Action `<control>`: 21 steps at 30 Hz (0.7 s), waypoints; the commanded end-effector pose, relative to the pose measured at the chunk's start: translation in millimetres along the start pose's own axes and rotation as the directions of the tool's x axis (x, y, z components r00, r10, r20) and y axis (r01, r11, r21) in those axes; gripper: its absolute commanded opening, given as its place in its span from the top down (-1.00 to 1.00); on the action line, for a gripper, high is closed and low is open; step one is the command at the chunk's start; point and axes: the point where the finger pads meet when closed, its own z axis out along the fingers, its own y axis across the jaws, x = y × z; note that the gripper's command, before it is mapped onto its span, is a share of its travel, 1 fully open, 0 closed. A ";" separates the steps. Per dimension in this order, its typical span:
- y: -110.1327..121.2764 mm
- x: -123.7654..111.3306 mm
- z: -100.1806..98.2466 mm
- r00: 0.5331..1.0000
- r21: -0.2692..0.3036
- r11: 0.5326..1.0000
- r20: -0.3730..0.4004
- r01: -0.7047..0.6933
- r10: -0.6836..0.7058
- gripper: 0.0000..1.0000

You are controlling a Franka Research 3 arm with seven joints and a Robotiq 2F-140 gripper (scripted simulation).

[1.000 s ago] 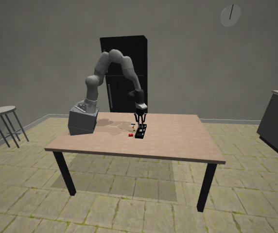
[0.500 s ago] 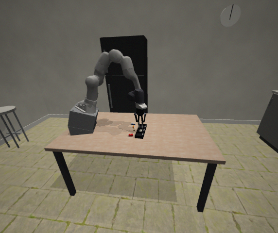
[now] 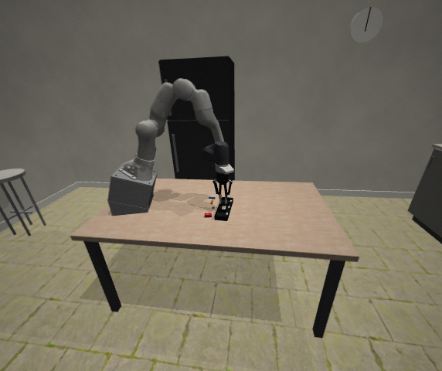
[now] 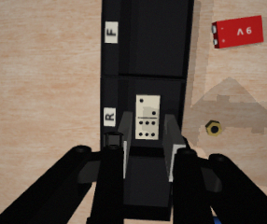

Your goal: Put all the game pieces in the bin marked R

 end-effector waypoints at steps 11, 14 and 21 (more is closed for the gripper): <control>1.3 -0.9 -28.3 1.000 -0.001 1.000 0.001 -0.005 0.005 -1.00; 1.3 -0.9 -40.3 1.000 -0.001 1.000 0.001 -0.005 0.005 -1.00; 1.2 -0.9 -68.3 1.000 -0.001 1.000 0.001 -0.005 0.005 -1.00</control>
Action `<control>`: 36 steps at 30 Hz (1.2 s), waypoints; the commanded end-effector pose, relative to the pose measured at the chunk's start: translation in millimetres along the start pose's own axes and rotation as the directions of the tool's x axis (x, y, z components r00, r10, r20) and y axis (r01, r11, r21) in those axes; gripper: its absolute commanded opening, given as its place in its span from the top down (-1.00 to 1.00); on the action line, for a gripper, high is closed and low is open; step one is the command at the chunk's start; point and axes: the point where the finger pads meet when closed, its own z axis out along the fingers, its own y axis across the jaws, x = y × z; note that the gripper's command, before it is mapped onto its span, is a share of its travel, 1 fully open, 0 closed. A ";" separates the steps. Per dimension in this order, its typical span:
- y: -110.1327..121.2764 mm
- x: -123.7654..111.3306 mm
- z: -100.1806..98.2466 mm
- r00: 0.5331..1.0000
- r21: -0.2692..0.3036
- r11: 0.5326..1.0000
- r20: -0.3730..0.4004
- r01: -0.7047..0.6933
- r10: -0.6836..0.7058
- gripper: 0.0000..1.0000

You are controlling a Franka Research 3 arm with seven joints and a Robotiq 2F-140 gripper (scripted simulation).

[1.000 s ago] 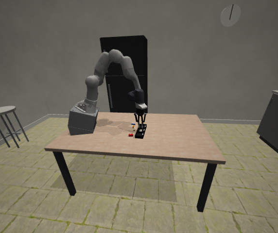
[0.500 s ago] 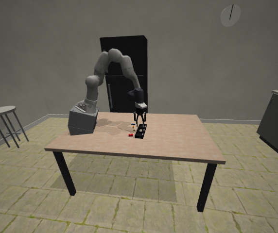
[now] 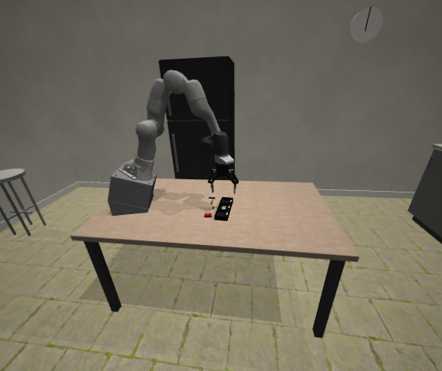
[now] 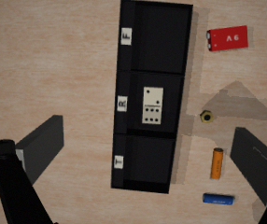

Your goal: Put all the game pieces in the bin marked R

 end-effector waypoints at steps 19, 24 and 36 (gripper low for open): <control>4.1 -2.5 -72.4 0.999 -0.022 0.999 0.000 -0.033 0.033 -1.00; 4.1 -2.5 -72.4 0.999 -0.022 0.999 0.000 -0.033 0.033 -1.00; 4.1 -2.5 -72.4 0.999 -0.022 0.999 0.000 -0.033 0.033 -1.00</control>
